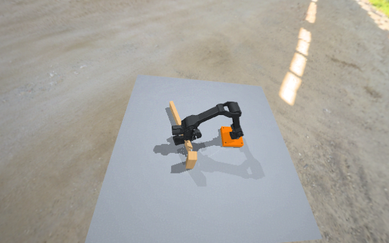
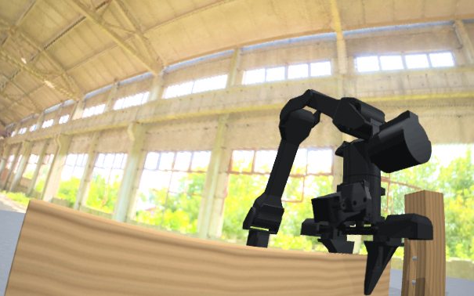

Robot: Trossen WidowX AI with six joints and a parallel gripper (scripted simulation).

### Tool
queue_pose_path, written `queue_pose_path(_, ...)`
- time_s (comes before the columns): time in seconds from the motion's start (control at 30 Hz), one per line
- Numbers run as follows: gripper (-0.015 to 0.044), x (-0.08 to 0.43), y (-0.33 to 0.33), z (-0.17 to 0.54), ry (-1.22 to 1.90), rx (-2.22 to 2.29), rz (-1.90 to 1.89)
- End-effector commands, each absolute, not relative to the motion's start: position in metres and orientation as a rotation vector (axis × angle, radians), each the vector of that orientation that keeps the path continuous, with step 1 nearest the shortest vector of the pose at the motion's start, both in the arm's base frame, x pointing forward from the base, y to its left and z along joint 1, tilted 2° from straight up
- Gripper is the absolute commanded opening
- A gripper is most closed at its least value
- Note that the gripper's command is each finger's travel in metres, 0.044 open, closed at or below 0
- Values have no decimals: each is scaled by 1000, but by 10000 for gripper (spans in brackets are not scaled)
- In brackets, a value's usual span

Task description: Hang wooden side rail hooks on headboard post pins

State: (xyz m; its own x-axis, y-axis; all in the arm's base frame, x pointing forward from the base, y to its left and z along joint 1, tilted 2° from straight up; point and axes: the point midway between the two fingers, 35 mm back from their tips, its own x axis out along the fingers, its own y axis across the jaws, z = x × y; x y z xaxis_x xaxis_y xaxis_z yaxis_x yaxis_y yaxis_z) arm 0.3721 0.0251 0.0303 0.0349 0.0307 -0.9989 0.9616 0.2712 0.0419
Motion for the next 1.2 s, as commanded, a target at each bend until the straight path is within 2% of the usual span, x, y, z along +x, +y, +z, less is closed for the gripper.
queue_pose_path(0.0,92,372,25,30,1313,1041,-969)
queue_pose_path(0.17,59,372,25,30,1313,1041,-969)
queue_pose_path(0.23,6,372,25,30,1313,1041,-969)
queue_pose_path(0.27,0,372,25,30,1313,1041,-969)
queue_pose_path(1.17,0,365,23,30,1243,1177,-1102)
